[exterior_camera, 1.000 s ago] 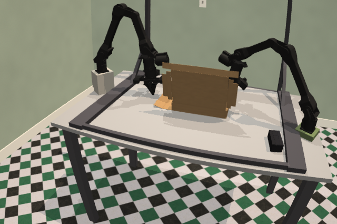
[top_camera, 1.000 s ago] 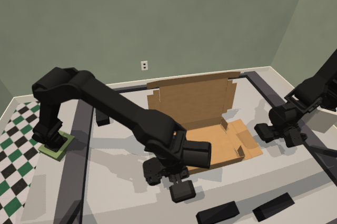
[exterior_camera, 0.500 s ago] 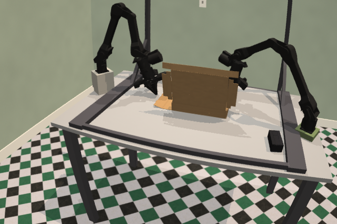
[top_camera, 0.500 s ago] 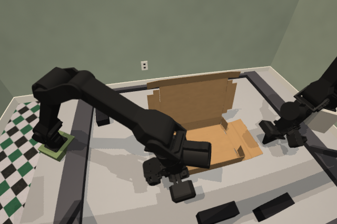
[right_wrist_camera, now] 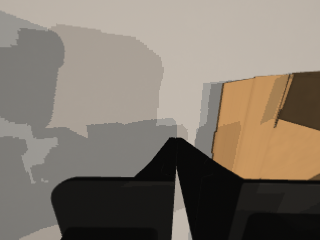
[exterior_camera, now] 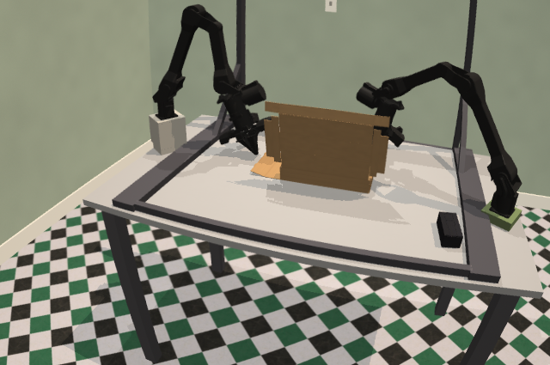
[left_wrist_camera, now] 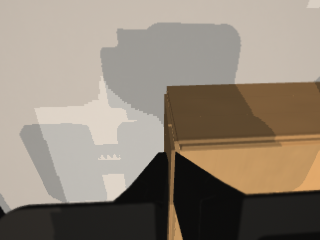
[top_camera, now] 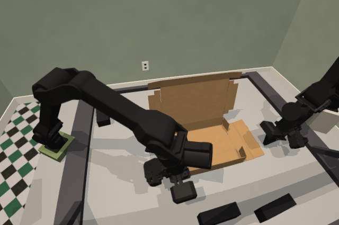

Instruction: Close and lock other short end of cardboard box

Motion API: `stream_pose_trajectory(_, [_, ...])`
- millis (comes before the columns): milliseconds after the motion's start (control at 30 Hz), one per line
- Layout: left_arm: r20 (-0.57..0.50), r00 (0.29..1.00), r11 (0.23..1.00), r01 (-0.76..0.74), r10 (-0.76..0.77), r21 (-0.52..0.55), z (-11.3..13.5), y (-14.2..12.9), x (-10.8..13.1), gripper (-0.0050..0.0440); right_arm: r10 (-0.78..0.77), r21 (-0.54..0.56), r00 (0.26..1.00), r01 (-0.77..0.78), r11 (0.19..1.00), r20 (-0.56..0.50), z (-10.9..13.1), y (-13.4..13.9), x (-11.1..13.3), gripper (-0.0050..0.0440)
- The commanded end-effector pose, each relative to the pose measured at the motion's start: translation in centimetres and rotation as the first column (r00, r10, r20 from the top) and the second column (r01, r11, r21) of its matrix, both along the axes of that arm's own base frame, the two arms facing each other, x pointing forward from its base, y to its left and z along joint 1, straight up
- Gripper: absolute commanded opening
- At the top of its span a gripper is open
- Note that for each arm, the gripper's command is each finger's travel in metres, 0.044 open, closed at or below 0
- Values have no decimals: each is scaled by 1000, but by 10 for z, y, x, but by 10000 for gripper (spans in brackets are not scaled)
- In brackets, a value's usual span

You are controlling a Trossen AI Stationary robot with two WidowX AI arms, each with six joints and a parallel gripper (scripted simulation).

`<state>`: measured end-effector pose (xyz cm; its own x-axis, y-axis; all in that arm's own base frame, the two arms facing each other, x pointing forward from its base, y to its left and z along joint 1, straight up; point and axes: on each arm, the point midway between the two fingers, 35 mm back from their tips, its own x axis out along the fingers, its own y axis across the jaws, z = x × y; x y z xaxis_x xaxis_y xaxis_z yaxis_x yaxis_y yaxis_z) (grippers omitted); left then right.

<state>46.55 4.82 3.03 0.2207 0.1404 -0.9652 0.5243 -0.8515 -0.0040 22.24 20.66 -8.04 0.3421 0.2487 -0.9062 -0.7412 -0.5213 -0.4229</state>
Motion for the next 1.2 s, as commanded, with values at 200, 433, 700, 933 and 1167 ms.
stream_pose_trajectory(200, [35,999,1000,6,-6,-1,13,-1,5,0,-2,16,1000,2,1000,17,7,14,18,0])
stream_pose_trajectory(433, [35,999,1000,7,-7,-1,13,-1,5,0,-2,16,1000,2,1000,18,7,19,25,0])
stream_pose_trajectory(700, [35,999,1000,7,-7,-1,13,-1,5,0,-2,17,1000,2,1000,18,10,21,28,0])
stream_pose_trajectory(933, [35,999,1000,7,-7,-1,13,-1,5,0,-2,17,1000,2,1000,19,12,21,29,0])
stream_pose_trajectory(1167, [35,999,1000,7,-7,-1,13,-1,5,0,-2,17,1000,2,1000,19,15,22,30,0])
